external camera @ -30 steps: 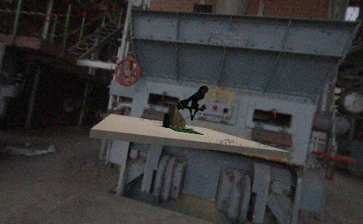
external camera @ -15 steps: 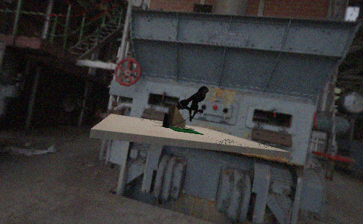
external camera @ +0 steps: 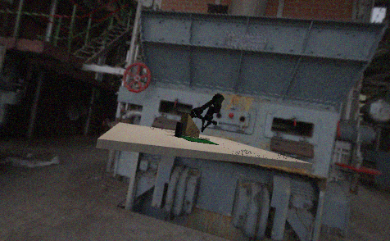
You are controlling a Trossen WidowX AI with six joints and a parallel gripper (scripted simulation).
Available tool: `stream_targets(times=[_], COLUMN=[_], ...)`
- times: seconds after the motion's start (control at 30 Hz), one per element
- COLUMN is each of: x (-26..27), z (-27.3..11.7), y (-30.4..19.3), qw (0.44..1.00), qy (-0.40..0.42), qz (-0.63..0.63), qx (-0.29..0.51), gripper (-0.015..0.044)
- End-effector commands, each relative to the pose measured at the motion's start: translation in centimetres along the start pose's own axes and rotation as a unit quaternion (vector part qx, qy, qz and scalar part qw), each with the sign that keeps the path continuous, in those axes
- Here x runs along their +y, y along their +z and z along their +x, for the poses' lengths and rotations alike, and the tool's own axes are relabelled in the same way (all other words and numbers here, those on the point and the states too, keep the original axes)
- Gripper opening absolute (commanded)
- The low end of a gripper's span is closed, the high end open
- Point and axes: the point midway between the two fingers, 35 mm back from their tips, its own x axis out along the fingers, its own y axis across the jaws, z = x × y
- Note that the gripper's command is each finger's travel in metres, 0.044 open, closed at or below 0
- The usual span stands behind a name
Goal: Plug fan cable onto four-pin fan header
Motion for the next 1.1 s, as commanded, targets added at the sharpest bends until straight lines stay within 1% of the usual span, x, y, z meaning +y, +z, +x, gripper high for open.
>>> stream_targets(times=[0.0,0.53,1.07], x=[-0.2,-0.6,-0.5], z=[0.4,1.5,1.8], y=[-0.2,-0.4,-0.5], qw=[1.0,0.99,0.971], qy=[-0.019,-0.07,-0.083], qz=[-0.001,-0.001,0.005], qx=[-0.024,-0.119,-0.225], gripper=[0.0,0.0,0.0])
